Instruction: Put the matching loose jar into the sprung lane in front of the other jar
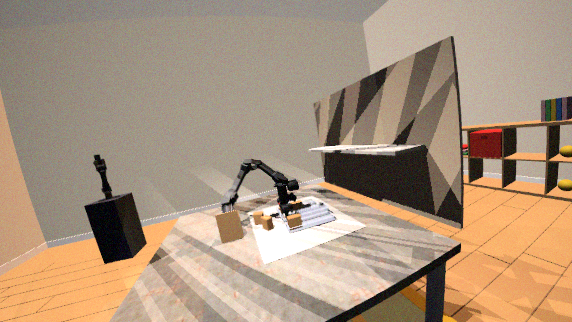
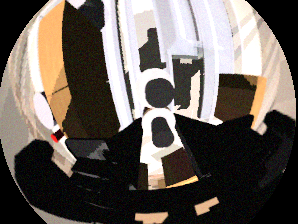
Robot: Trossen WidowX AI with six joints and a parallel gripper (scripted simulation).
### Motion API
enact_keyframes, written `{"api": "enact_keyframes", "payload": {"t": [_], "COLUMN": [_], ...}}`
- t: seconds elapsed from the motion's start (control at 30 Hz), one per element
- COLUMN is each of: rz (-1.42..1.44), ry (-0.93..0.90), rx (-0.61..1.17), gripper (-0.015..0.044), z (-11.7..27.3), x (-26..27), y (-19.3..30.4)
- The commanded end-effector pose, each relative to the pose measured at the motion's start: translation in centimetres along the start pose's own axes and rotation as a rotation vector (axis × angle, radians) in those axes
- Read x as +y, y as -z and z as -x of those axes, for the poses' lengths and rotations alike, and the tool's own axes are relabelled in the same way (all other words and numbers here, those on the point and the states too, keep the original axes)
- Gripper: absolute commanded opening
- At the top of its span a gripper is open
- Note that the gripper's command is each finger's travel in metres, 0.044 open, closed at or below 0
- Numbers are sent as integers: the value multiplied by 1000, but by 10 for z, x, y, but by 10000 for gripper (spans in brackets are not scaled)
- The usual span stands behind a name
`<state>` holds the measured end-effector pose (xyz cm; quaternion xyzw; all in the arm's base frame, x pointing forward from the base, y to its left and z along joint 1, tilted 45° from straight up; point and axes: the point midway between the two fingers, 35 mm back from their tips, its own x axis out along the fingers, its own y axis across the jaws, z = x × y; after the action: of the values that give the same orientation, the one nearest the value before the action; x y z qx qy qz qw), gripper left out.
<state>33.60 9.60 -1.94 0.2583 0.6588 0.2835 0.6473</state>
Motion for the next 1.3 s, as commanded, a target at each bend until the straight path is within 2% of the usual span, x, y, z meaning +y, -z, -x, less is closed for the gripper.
{"api": "enact_keyframes", "payload": {"t": [0.0, 1.27], "rz": [6, 5], "ry": [-5, -5], "rx": [-6, -6], "gripper": [0, 0], "z": [0, 0], "x": [2, 0], "y": [-1, 7]}}
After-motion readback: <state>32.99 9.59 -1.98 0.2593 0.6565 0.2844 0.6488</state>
